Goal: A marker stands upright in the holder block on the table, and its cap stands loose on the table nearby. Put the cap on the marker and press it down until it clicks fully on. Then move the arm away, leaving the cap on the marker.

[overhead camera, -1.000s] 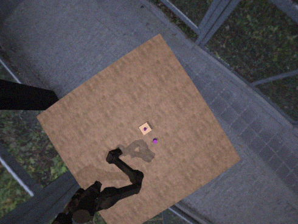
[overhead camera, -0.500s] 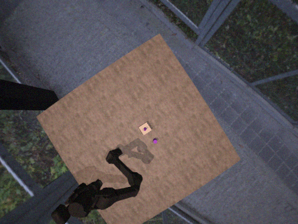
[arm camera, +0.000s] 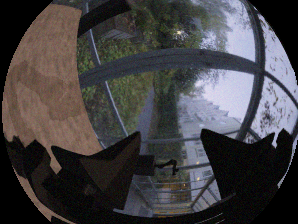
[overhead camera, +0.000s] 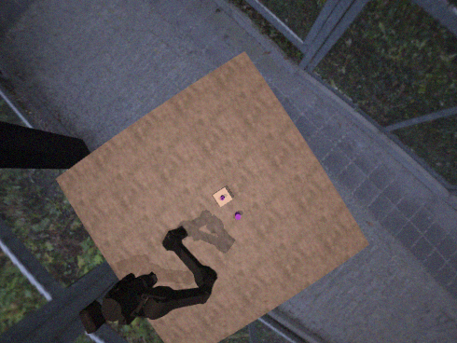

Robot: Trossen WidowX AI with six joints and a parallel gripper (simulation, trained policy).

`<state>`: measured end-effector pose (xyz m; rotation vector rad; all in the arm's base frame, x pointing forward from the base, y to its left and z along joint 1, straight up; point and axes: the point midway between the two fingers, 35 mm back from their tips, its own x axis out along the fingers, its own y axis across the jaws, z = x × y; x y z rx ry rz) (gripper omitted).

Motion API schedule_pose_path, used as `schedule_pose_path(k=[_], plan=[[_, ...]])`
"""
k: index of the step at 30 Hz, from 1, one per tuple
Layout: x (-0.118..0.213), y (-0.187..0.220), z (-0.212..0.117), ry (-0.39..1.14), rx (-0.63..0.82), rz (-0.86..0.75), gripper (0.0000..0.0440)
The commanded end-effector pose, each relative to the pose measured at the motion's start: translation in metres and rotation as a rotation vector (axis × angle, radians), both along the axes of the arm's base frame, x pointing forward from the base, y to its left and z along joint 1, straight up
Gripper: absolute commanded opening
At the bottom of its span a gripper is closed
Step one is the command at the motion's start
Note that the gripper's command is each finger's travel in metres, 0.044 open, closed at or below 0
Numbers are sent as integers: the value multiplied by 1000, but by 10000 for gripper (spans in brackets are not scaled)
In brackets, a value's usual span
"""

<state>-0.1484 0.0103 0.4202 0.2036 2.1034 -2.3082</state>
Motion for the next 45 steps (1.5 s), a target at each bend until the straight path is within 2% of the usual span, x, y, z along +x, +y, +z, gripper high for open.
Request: schedule_pose_path(k=[1, 45], plan=[[-1, 5, -8, -22, -21, -21, 305], [21, 89, -65, -225, -159, -368, 314]])
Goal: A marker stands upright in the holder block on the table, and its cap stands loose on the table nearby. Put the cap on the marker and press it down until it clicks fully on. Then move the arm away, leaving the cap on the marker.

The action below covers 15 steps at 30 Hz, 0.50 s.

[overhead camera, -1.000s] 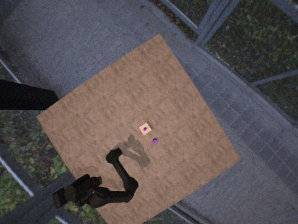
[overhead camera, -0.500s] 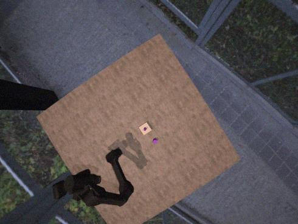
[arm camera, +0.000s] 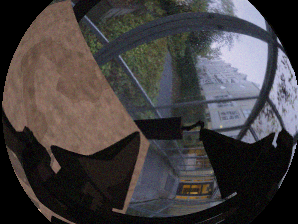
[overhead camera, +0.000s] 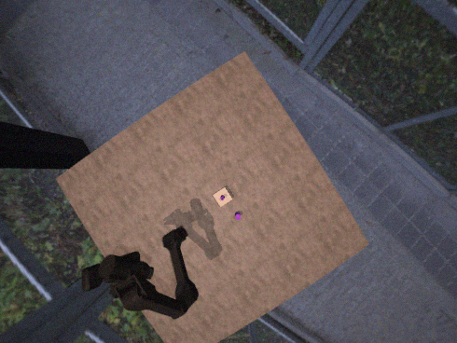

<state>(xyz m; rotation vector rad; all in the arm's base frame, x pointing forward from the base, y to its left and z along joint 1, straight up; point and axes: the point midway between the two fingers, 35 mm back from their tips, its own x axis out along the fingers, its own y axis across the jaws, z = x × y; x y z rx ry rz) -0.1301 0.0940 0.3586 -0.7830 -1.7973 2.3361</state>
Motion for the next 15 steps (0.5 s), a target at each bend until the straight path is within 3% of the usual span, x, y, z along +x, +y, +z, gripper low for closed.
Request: schedule_pose_path(k=[1, 15], plan=[[4, 7, -4, -18, -10, -27, 314], [22, 33, -18, -75, -43, -135, 315]])
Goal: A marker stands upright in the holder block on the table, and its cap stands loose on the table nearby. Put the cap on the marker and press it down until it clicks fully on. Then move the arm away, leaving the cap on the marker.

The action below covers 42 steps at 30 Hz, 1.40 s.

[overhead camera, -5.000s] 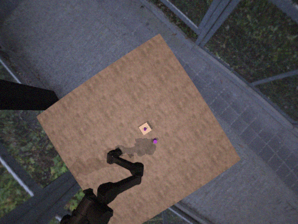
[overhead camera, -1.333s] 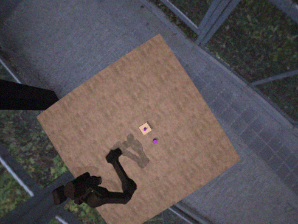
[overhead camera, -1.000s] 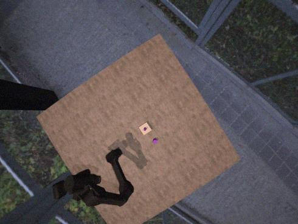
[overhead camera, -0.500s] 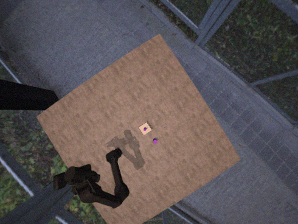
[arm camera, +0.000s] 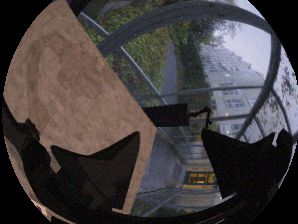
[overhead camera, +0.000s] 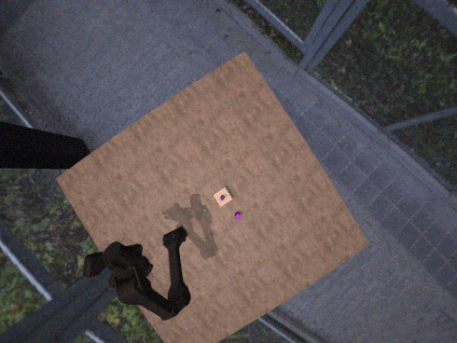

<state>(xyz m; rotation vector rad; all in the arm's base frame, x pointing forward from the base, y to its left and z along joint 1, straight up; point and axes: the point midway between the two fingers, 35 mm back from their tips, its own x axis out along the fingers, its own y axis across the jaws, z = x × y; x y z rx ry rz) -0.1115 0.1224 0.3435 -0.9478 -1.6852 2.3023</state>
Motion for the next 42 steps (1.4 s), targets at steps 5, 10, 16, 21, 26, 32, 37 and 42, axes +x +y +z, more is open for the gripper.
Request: schedule_pose_path(k=[5, 10, 16, 21, 26, 32, 37, 42], plan=[[12, 13, -7, -34, -17, -56, 316], [21, 22, -11, -53, -28, -93, 316], [32, 31, -16, -76, -40, -136, 317], [42, 39, -20, -95, -51, -172, 317], [54, 46, -24, -114, -61, -207, 317], [68, 53, -28, -136, -73, -248, 318], [80, 59, -32, -153, -84, -282, 318], [93, 64, -36, -170, -94, -315, 318]])
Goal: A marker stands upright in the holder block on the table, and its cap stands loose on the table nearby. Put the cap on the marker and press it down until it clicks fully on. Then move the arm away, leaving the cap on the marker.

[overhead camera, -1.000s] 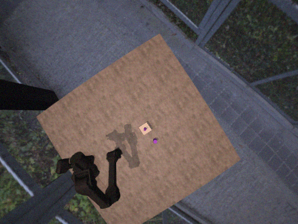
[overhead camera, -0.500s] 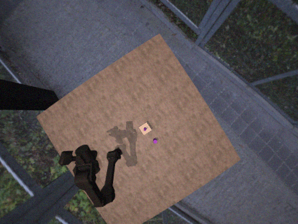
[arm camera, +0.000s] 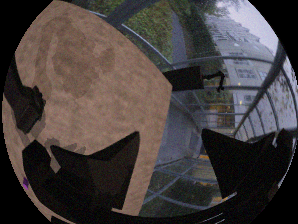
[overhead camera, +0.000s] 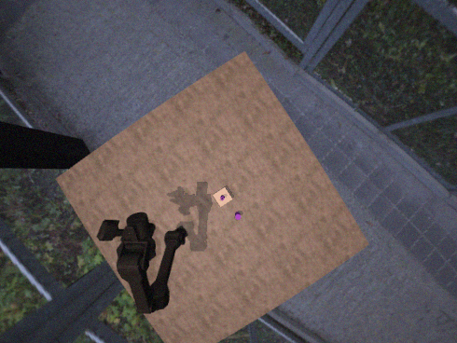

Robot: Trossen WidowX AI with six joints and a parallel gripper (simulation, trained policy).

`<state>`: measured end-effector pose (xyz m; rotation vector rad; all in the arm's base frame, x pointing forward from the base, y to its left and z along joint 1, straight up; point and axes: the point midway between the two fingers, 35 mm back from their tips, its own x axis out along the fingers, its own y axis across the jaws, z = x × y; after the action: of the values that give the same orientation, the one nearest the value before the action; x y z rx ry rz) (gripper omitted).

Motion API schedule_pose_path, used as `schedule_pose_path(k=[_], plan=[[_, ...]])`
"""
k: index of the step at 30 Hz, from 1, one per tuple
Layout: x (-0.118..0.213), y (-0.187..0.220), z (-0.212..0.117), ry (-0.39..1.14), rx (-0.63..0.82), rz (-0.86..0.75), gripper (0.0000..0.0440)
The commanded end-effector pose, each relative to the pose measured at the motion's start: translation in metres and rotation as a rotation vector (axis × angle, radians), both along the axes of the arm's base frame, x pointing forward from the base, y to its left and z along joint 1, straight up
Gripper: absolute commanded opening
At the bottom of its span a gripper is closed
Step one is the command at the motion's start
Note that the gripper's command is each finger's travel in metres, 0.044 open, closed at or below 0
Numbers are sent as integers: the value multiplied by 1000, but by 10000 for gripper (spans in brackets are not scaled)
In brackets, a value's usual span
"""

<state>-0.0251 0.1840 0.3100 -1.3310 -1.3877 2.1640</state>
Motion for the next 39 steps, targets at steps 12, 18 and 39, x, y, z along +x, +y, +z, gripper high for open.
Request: schedule_pose_path(k=[12, 18, 39], plan=[[39, 10, -11, -50, -33, -91, 319], [56, 12, -15, -68, -46, -128, 319], [119, 10, -29, -129, -84, -250, 319]])
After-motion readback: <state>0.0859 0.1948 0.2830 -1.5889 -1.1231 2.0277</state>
